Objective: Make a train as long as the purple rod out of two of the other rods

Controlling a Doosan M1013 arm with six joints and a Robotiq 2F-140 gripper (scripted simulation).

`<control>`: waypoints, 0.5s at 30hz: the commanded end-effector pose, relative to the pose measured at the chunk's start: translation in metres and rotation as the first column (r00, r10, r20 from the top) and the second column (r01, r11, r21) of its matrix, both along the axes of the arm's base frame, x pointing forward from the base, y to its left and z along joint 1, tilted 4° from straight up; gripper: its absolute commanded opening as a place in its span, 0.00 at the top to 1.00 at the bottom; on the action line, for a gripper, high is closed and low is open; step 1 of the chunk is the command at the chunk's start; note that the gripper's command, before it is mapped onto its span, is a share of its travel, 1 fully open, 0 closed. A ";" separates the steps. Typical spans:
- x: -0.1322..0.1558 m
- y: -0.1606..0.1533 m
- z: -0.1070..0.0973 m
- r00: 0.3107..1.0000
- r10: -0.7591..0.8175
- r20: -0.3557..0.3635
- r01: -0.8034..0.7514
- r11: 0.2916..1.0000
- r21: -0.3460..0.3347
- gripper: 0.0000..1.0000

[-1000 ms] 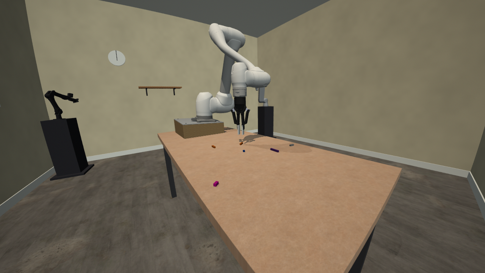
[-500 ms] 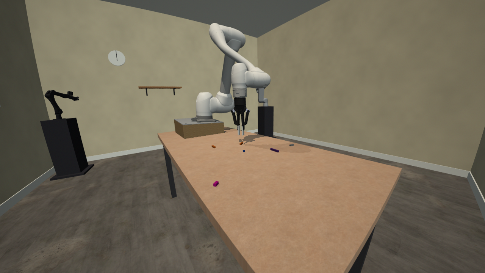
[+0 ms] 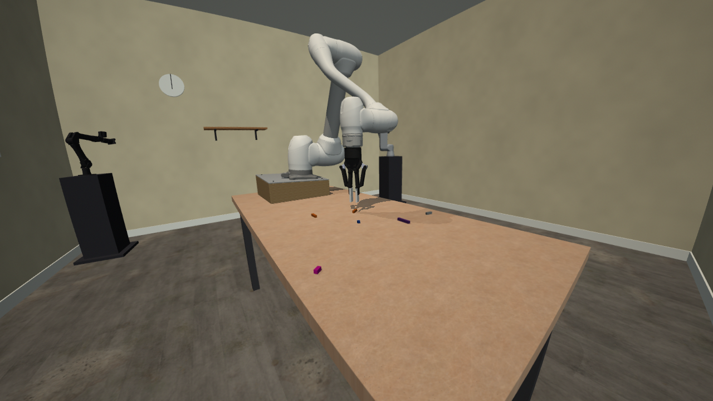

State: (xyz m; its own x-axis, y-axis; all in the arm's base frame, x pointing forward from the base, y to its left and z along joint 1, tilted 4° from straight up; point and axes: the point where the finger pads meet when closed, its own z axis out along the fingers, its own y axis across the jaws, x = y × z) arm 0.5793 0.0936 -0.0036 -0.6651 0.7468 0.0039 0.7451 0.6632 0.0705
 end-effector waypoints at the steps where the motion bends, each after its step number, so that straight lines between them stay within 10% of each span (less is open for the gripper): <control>1: 0.000 0.000 -0.004 1.000 0.000 0.000 0.000 1.000 0.000 0.77; 15: 0.001 0.001 -0.022 1.000 0.000 0.000 0.000 1.000 0.000 0.77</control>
